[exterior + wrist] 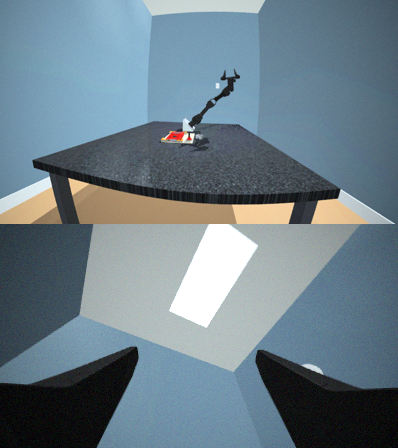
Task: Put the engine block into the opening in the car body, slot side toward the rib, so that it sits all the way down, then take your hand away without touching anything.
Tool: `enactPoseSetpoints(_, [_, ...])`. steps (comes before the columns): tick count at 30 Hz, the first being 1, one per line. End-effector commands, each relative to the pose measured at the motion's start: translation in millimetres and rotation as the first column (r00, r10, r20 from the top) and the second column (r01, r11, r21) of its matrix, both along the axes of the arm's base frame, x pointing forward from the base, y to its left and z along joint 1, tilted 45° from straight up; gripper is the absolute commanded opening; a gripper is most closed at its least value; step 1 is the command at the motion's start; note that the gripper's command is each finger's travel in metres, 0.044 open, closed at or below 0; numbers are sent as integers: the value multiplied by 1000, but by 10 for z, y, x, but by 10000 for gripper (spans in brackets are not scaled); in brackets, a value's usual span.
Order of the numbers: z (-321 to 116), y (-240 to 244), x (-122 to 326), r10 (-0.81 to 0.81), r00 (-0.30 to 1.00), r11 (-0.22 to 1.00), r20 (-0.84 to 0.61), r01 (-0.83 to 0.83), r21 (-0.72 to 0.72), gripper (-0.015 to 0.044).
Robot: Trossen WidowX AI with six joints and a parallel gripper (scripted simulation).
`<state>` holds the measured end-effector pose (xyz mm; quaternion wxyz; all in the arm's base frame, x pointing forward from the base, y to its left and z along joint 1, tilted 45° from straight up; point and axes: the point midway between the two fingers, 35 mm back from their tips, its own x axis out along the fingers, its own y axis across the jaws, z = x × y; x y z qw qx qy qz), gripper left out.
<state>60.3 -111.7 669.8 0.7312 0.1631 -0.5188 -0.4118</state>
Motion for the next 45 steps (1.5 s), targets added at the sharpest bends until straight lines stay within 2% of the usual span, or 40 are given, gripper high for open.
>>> enactPoseSetpoints(1, [3,48,236,26,999,999,-39,-27,-35,440])
enactPoseSetpoints(25, [-169,328,1356,274,931,941,-242,-312,-131,440])
enactPoseSetpoints(36, [-458,448,1974,402,835,881,-376,-465,-90,440])
enactPoseSetpoints(45, [-793,528,2436,510,722,816,-468,-577,-1,440])
